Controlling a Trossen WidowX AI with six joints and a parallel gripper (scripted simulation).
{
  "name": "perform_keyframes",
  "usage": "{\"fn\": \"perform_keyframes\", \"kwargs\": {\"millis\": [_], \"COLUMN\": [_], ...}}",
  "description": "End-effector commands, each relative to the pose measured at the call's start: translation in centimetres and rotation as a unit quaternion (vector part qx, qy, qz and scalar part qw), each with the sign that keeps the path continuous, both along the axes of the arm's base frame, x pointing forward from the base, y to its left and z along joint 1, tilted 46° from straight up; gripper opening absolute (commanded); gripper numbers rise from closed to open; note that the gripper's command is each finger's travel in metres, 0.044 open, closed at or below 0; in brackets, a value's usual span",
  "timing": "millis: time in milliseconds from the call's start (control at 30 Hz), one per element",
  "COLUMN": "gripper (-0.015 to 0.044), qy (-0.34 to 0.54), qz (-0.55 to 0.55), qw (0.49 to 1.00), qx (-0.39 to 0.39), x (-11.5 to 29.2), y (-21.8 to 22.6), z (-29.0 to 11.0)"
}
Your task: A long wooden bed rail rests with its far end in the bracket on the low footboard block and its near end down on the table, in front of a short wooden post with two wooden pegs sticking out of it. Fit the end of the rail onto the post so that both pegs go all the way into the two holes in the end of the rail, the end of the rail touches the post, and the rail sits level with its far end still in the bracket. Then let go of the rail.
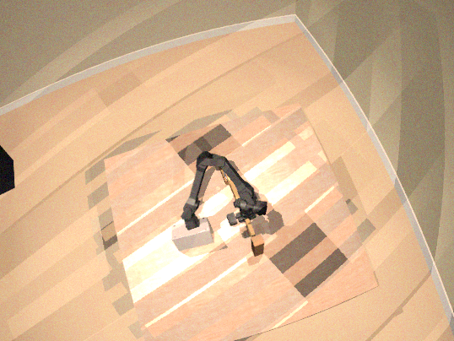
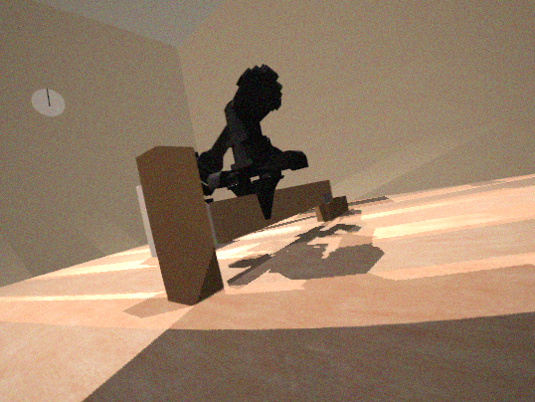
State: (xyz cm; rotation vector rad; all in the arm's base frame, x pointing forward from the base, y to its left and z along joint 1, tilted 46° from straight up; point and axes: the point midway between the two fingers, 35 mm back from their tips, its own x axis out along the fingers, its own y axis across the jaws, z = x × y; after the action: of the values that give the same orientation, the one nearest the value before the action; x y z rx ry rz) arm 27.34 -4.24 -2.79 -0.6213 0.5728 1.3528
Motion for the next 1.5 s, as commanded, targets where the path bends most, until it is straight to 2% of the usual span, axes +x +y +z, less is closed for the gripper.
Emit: {"fn": "perform_keyframes", "kwargs": {"millis": [0,1467], "gripper": [0.0,0.0], "qy": [0.001,0.001], "qz": [-0.002,-0.002], "qw": [1.0,1.0], "qx": [0.0,0.0], "x": [-0.05,-0.07], "y": [-0.11,-0.73], "z": [0.08,-0.35]}}
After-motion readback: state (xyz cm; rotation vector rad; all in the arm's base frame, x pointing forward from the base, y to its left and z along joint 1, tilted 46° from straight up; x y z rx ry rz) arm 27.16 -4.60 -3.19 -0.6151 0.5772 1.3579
